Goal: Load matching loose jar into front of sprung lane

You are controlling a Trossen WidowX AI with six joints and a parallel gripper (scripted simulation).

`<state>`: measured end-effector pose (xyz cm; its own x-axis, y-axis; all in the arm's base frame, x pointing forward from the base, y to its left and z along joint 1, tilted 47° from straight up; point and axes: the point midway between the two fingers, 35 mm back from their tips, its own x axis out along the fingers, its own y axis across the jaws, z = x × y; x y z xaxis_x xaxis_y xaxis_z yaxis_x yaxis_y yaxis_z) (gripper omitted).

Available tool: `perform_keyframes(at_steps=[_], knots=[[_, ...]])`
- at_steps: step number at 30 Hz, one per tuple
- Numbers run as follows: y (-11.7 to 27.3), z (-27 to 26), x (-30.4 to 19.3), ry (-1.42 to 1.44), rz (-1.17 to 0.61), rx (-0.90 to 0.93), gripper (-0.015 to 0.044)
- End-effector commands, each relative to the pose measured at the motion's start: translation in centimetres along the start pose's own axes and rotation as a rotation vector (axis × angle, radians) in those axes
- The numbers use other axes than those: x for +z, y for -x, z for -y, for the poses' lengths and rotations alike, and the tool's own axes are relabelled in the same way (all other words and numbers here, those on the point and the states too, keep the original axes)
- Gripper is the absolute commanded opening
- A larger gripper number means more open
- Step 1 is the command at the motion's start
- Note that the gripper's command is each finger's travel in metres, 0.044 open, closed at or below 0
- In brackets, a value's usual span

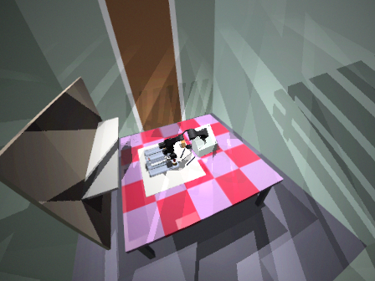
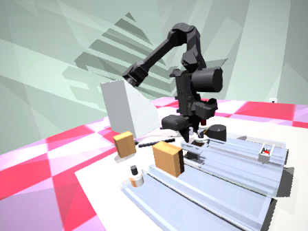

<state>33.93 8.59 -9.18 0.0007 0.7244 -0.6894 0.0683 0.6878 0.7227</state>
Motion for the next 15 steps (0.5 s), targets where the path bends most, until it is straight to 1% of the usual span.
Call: perform_keyframes(at_steps=[1,15], knots=[[-0.02,-0.32,0.15,0.013,0.007,0.006,0.0000],[-0.02,-0.31,-0.08,0.013,0.007,0.006,0.0000]])
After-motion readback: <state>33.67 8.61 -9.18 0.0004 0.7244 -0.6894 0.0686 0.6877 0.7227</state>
